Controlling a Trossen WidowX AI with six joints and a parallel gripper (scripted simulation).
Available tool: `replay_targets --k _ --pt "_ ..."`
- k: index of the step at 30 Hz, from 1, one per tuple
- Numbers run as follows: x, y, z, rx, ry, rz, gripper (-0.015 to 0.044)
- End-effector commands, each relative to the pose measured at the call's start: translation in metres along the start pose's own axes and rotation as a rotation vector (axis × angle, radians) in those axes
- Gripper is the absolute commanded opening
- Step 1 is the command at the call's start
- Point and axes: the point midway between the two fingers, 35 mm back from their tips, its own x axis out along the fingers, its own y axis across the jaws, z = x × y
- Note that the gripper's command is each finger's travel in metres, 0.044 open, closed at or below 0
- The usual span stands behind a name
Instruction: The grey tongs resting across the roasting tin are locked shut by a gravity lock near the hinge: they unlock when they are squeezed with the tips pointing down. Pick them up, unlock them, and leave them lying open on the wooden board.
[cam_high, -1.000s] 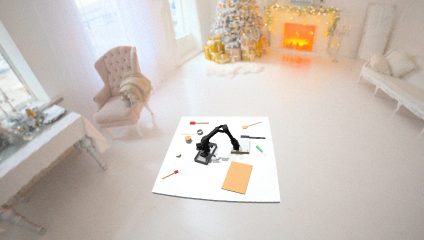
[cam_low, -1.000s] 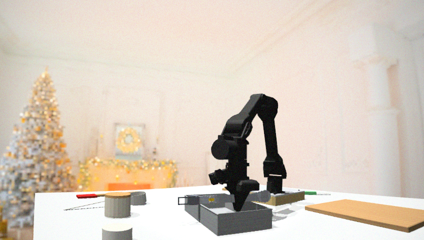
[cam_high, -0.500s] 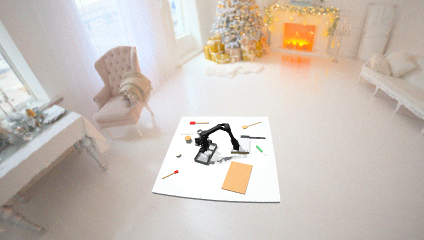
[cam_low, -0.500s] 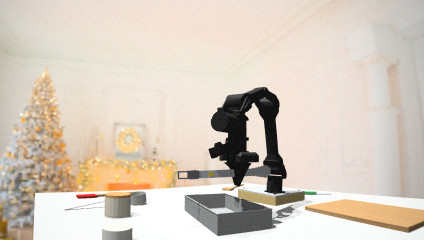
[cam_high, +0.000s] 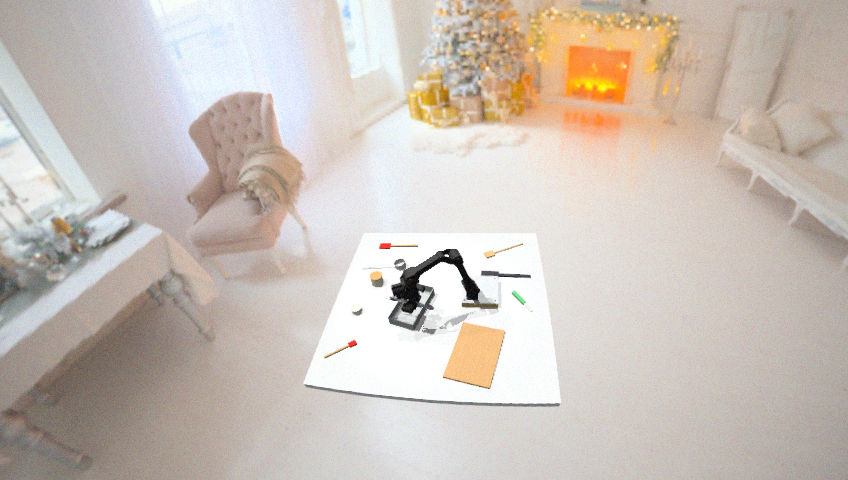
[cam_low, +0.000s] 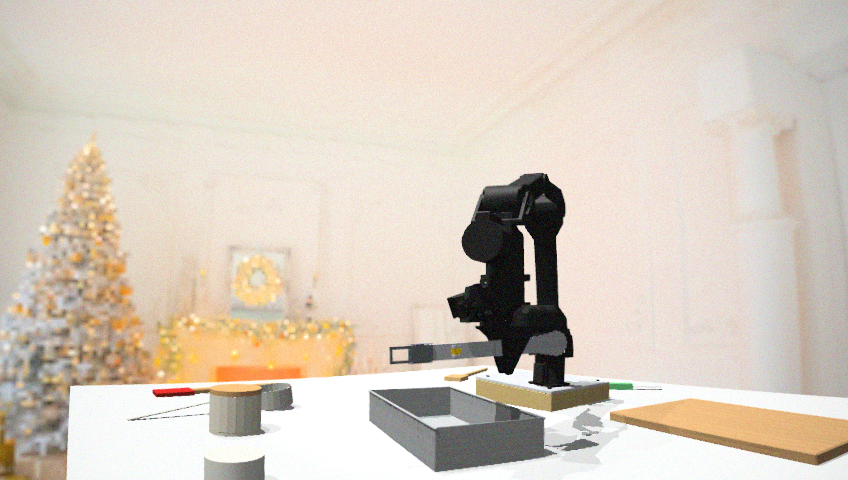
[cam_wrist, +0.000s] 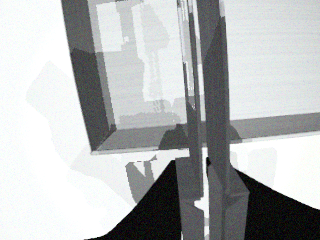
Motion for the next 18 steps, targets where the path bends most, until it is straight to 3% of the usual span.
replay_targets --k 1,18 --pt "-0.001 0.018 -0.014 -0.059 -0.004 0.002 -0.015" --pt "-0.004 0.083 -0.095 -0.334 0.001 0.014 -0.015"
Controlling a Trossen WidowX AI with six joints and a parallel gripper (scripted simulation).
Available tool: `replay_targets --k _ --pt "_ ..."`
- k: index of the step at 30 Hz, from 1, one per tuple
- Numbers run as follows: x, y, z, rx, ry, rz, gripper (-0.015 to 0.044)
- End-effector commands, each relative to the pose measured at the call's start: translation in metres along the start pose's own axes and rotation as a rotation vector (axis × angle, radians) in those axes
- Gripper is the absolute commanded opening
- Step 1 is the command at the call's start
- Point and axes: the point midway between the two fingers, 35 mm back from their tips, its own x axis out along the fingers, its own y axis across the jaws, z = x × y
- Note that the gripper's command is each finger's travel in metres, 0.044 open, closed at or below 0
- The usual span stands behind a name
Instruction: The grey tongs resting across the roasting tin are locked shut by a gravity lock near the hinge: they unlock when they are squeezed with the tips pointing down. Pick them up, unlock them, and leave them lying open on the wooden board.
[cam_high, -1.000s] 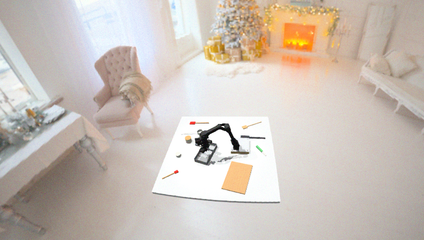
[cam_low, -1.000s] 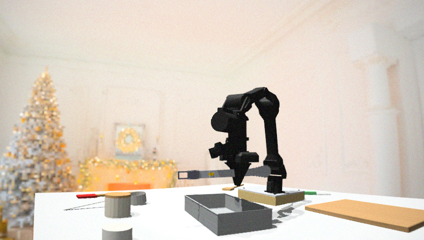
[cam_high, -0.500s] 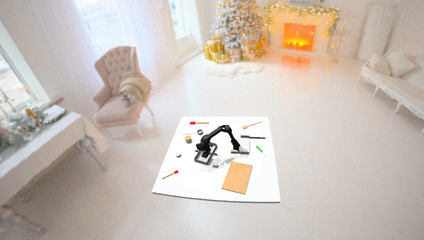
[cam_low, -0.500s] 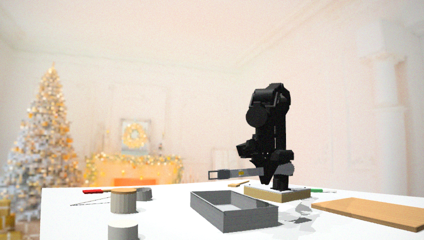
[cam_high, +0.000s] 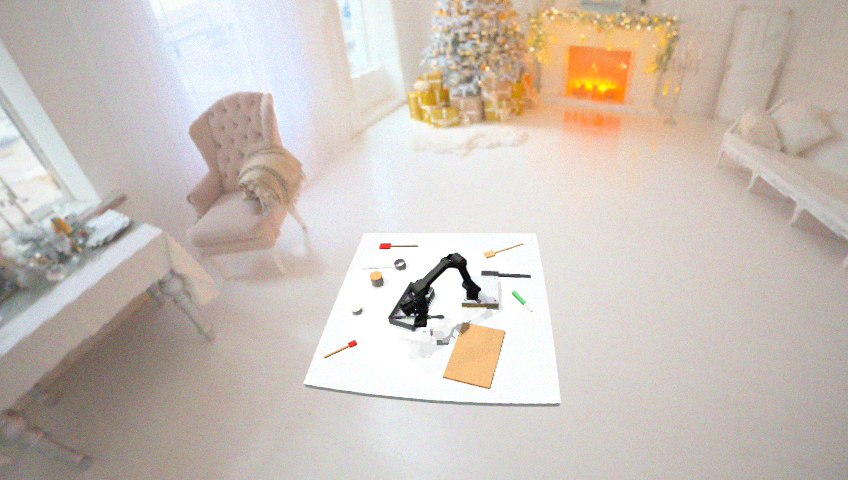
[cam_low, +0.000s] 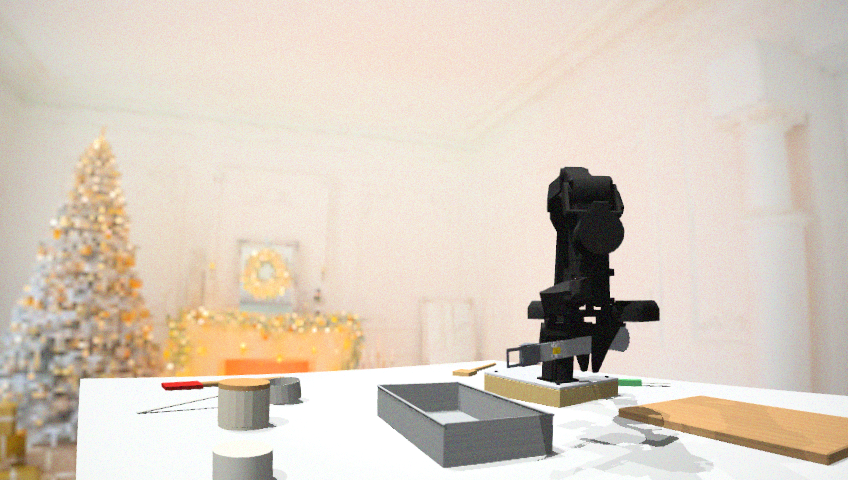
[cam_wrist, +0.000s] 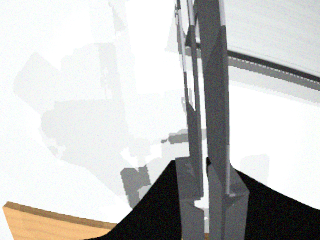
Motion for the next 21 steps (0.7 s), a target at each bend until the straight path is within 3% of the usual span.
replay_targets --k 1,21 --pt "-0.002 0.019 -0.014 -0.06 -0.008 0.004 -0.015" --pt "-0.003 0.076 -0.084 -0.293 -0.001 0.009 -0.015"
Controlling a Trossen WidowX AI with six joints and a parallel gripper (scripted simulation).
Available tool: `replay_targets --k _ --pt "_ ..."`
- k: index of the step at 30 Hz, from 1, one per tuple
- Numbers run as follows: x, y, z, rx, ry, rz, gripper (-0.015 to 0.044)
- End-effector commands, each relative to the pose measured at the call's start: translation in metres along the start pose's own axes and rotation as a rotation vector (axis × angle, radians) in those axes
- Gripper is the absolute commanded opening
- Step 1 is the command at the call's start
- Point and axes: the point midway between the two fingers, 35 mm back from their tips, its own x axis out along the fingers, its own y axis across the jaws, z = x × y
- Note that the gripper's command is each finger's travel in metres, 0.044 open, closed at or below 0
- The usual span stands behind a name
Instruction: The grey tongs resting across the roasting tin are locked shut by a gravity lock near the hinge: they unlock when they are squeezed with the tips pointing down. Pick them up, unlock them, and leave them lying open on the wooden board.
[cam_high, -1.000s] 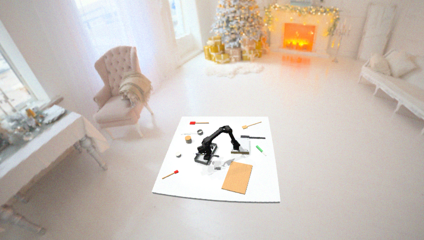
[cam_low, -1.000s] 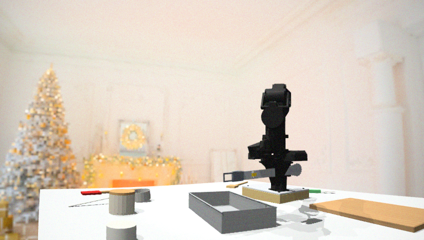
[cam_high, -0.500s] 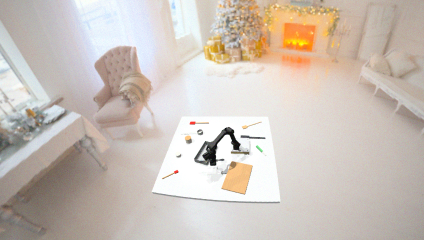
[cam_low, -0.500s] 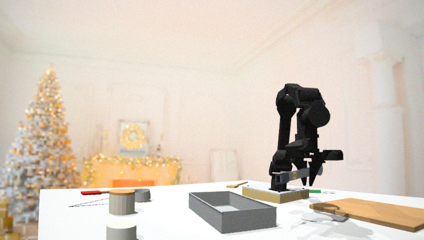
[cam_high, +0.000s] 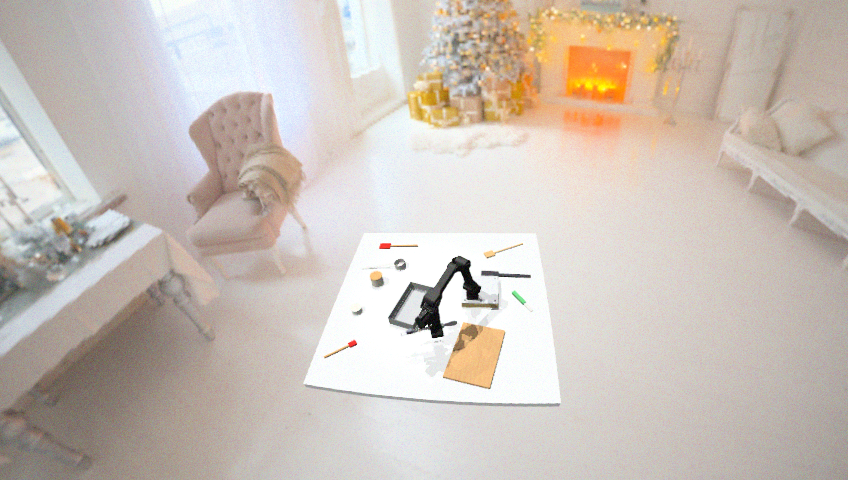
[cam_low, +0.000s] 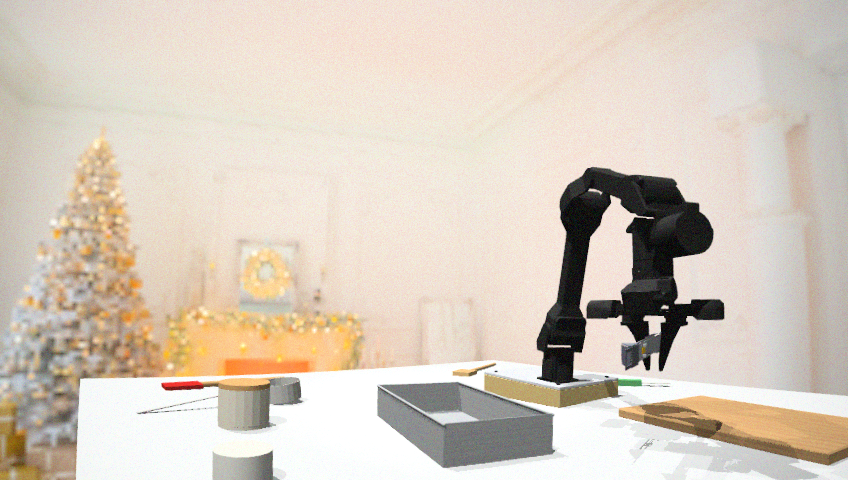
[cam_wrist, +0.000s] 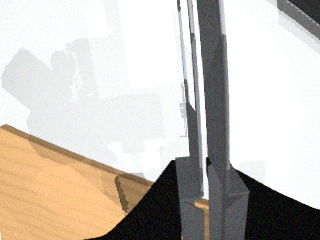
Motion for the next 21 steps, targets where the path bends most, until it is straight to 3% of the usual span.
replay_targets --k 1,21 --pt "-0.002 0.019 -0.015 -0.058 -0.006 0.002 -0.015" --pt "-0.002 0.093 -0.115 -0.365 0.003 0.012 -0.015"
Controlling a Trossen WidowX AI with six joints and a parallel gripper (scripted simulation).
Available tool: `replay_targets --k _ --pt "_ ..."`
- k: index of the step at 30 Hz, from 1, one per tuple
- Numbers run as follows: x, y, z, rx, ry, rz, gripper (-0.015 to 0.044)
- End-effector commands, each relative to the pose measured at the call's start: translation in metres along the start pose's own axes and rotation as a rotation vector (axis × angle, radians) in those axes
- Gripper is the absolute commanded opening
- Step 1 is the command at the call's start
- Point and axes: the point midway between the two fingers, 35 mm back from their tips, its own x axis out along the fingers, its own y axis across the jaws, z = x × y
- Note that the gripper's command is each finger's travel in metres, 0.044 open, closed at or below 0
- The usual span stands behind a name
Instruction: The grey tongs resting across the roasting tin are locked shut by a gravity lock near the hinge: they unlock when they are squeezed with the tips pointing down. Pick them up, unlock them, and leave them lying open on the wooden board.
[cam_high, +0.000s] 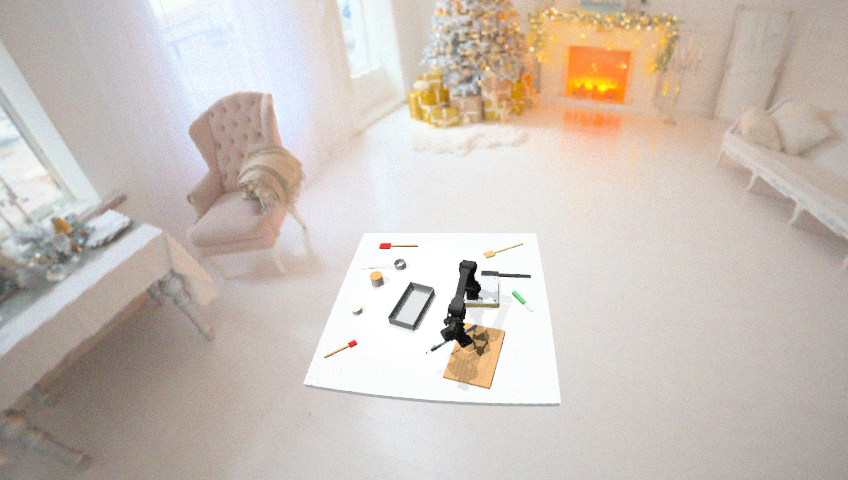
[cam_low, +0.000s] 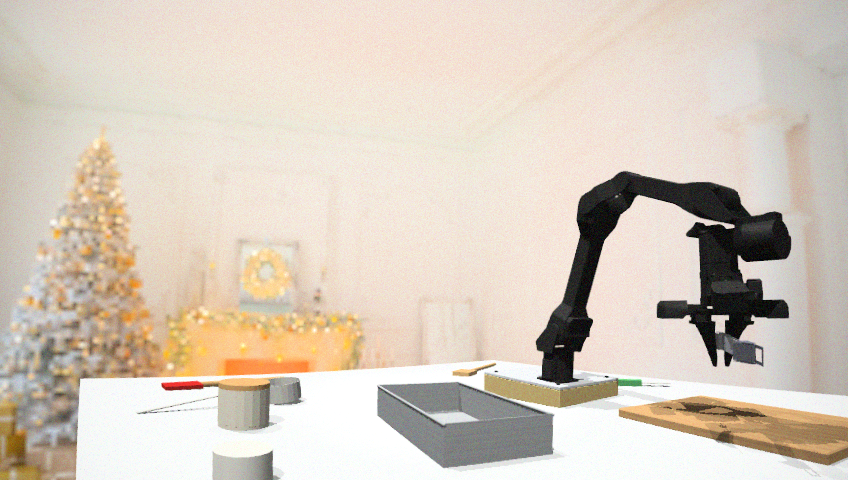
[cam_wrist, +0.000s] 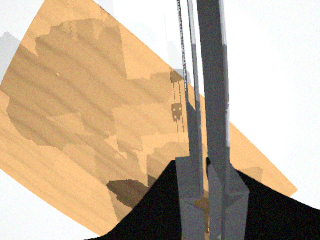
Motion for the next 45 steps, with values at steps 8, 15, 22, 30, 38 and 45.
replay_targets --k 8,15,22,30,38,45 --pt "-0.002 0.048 -0.049 -0.162 -0.003 0.007 -0.015" --pt "-0.003 0.061 -0.067 -0.215 -0.001 0.01 -0.015" --pt "0.0 0.063 -0.066 -0.236 -0.069 0.003 -0.015" --pt "0.005 0.07 -0.065 -0.291 -0.296 -0.006 -0.015" --pt "0.003 0.075 -0.066 -0.316 -0.517 0.008 -0.015" --pt "-0.004 0.077 -0.071 -0.315 -0.711 0.028 -0.015"
